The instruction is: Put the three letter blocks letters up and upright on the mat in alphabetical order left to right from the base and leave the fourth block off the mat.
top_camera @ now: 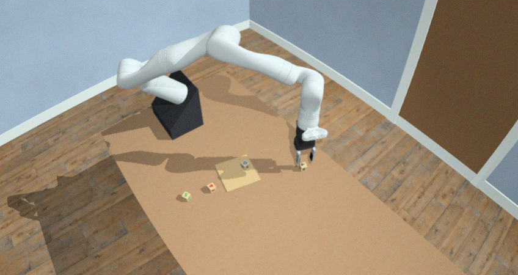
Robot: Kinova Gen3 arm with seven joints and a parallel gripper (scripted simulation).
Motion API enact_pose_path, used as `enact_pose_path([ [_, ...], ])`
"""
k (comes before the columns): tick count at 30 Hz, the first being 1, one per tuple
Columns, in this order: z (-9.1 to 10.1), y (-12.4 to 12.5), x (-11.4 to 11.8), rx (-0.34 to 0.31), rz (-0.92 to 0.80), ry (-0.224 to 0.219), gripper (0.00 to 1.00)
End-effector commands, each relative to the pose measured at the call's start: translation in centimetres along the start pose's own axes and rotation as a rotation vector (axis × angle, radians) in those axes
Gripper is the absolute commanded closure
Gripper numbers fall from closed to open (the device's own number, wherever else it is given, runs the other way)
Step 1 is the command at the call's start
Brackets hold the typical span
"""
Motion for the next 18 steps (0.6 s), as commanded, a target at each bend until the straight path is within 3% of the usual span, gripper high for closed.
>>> enact_pose_path([
  [1,-0.85,0.24,0.16,0.004,-0.006,-0.003,0.0],
  [18,-1.62,0.27,0.15,0.004,-0.006,-0.003,0.0],
])
Point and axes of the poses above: the point where the finger pads meet when closed, its own z axis back along the fingers, its own x axis across the jaws, y = z × x, the point moved 6 cm from there along z, back along the fingers, and after that the axes turned 15 degrees about -z, right-handed, at the moved point
